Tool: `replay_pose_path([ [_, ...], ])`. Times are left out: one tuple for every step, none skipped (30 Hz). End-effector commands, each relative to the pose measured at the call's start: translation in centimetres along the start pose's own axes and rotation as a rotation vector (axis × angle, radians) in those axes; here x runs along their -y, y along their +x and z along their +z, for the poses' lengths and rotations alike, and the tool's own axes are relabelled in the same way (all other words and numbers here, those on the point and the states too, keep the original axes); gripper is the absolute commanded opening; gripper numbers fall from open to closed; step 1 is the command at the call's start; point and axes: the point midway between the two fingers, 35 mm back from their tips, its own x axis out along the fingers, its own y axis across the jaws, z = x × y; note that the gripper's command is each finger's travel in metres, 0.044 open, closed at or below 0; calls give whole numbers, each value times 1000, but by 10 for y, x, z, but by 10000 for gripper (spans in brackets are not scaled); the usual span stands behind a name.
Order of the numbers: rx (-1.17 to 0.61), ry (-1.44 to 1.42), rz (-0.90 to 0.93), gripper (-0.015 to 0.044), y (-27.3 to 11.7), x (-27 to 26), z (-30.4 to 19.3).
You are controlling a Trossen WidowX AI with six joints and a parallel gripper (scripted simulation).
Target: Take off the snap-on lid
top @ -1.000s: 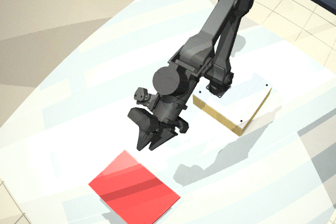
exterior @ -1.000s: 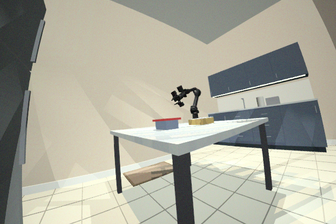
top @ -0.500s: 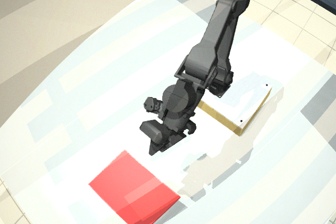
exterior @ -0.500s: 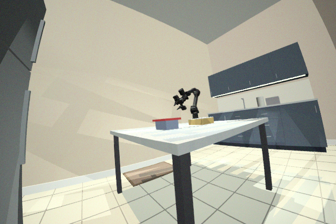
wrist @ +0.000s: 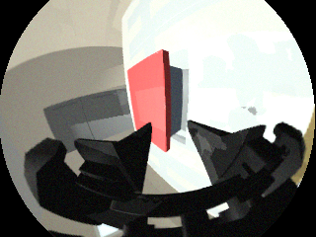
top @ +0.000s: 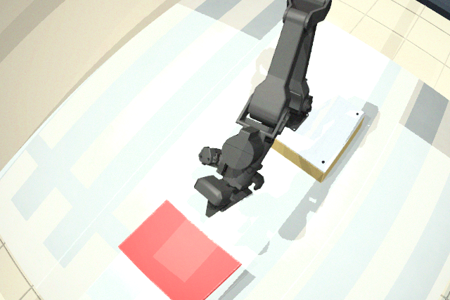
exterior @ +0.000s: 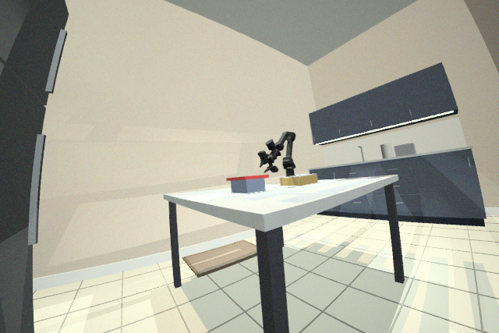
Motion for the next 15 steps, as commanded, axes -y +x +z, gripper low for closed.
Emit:
replay_pose_path([
  [3, 1, 11, 235, 4, 4, 0],
  [3, 1, 11, 235, 5, 3, 0],
  [3, 1, 11, 235, 6, 3, 0],
  [3, 1, 11, 235, 7, 3, 0],
  [4, 1, 11, 235, 9, 3, 0],
  [3, 0, 10, 235, 10, 3, 0],
  [3, 0, 10, 235, 11, 2, 0],
  [3, 0, 10, 235, 13, 2, 0],
  [3, 0, 10, 235, 14, 2, 0],
  [3, 0, 11, 235, 16, 2, 0],
  [3, 0, 11, 235, 17, 1, 0],
  [3, 0, 11, 235, 19, 1, 0],
  [3, 0, 11, 235, 21, 1, 0],
  [3, -1, 11, 235, 22, 1, 0],
  [3, -1, 11, 235, 24, 1, 0],
])
